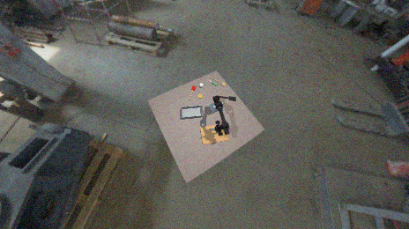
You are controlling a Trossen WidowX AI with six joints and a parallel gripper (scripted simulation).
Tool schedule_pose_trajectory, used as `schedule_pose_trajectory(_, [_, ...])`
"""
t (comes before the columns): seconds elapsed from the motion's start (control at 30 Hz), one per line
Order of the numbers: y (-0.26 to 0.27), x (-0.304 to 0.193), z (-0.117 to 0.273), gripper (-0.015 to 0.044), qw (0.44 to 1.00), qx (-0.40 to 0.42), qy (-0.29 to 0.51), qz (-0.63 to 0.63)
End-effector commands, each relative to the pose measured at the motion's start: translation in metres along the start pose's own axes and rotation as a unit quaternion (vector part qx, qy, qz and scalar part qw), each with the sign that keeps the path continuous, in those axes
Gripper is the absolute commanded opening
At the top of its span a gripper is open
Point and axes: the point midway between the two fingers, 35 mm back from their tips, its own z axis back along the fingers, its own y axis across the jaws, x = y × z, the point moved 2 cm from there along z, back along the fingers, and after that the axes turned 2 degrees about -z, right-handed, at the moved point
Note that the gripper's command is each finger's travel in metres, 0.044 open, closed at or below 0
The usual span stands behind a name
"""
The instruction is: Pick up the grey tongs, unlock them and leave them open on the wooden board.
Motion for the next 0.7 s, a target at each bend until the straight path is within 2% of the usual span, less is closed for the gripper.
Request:
schedule_pose_trajectory(0.0, [0.0, -0.004, 0.01, -0.015, 0.996, 0.008, -0.091, 0.007])
schedule_pose_trajectory(0.17, [0.002, -0.01, 0.022, -0.015, 0.982, 0.026, -0.185, 0.017])
schedule_pose_trajectory(0.67, [0.003, -0.01, 0.023, -0.015, 0.982, 0.027, -0.188, 0.017])
